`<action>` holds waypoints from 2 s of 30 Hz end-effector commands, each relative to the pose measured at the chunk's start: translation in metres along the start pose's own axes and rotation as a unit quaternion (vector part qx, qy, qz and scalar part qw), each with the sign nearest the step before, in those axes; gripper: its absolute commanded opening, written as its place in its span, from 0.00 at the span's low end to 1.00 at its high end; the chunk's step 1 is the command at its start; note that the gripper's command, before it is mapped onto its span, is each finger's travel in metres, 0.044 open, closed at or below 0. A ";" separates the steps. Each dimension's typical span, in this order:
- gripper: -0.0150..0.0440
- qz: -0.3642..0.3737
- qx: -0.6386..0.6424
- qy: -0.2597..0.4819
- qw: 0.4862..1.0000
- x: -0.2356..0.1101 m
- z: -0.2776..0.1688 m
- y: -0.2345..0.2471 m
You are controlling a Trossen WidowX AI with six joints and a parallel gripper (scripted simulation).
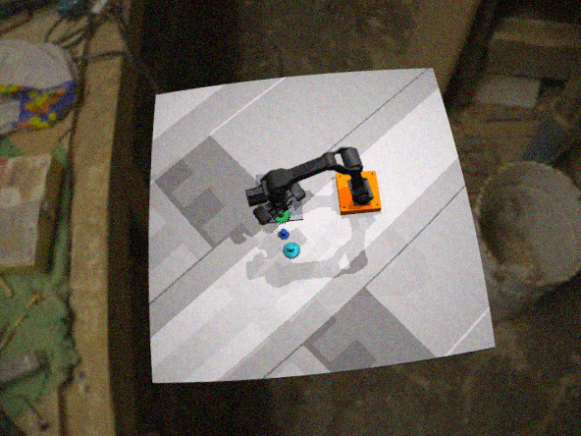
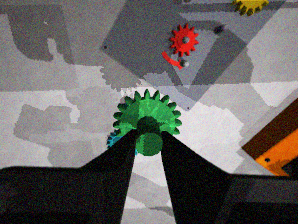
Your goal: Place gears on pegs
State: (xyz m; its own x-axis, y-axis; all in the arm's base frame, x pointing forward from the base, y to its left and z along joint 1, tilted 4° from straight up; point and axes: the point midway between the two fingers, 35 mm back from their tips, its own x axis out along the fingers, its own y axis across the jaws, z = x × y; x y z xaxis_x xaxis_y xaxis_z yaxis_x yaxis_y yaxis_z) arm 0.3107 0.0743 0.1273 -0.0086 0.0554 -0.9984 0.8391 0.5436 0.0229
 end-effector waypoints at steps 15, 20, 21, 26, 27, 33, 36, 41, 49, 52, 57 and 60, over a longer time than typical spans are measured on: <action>0.25 -0.002 0.005 -0.003 1.000 0.015 0.046 -0.009; 0.25 -0.003 0.010 -0.004 1.000 0.017 0.055 -0.011; 0.25 -0.003 0.009 -0.004 1.000 0.018 0.057 -0.012; 0.25 -0.003 0.006 -0.004 1.000 0.022 0.070 -0.016; 0.25 -0.003 0.005 -0.004 1.000 0.023 0.072 -0.016; 0.25 -0.003 0.001 -0.003 1.000 0.028 0.087 -0.021; 0.25 -0.003 -0.001 -0.003 1.000 0.031 0.095 -0.024; 0.25 -0.003 -0.005 -0.003 1.000 0.035 0.107 -0.030; 0.25 -0.002 -0.010 -0.002 1.000 0.042 0.127 -0.039; 0.25 -0.002 -0.012 -0.002 1.000 0.044 0.133 -0.043; 0.25 -0.002 -0.013 -0.002 1.000 0.044 0.136 -0.044; 0.25 -0.002 -0.013 -0.002 1.000 0.044 0.136 -0.044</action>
State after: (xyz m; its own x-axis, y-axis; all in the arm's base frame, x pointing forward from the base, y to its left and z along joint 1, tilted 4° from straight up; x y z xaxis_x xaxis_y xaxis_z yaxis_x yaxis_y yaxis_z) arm 0.3465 -0.0591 0.0750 -0.0120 0.0546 -0.9984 0.8274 0.5612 0.0208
